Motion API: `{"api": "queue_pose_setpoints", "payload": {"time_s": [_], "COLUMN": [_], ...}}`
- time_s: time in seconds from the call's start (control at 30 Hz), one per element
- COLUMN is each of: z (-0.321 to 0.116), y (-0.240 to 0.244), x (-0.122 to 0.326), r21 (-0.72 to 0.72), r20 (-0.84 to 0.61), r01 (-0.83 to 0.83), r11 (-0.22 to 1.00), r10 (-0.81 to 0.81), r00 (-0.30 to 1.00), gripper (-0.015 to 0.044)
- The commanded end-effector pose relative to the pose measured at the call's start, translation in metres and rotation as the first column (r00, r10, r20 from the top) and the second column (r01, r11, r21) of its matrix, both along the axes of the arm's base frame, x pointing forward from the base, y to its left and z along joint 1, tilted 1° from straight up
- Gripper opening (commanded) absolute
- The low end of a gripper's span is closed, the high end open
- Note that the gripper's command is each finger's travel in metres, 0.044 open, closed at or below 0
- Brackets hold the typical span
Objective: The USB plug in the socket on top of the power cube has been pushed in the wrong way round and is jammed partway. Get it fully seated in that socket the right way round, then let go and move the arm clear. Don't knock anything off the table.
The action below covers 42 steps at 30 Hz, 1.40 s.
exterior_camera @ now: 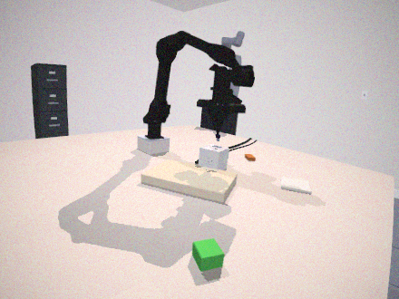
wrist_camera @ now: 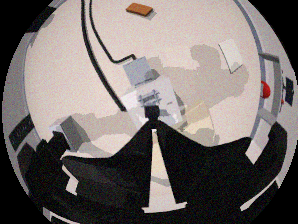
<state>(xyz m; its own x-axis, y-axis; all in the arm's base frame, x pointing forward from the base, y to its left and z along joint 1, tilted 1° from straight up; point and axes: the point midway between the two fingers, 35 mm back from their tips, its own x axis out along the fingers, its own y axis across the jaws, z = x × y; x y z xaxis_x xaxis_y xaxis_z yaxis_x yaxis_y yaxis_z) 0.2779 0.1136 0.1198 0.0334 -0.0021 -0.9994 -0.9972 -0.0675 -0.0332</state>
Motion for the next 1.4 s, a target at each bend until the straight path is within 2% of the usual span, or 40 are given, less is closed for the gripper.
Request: {"api": "queue_pose_setpoints", "payload": {"time_s": [0.0, 0.3, 0.63, 0.97, 1.37], "z": [-0.0003, -0.0003, -0.0003, -0.0003, -0.0002], "y": [-0.0001, -0.0001, -0.0001, -0.0001, -0.0001], "x": [-0.0002, -0.0002, -0.0002, -0.0002, -0.0002], "r21": [0.003, 0.011, 0.019, 0.025, 0.032], "r20": [-0.001, -0.002, -0.005, -0.010, -0.018], "r01": [0.109, 0.338, 0.570, 0.763, 0.925], "r11": [0.994, 0.941, 0.821, 0.646, 0.378], "r10": [-0.109, -0.338, -0.570, -0.763, -0.925], "r00": [0.994, 0.941, 0.822, 0.646, 0.379], "gripper": [0.0000, 0.0000, 0.0000, 0.0000, 0.0000]}}
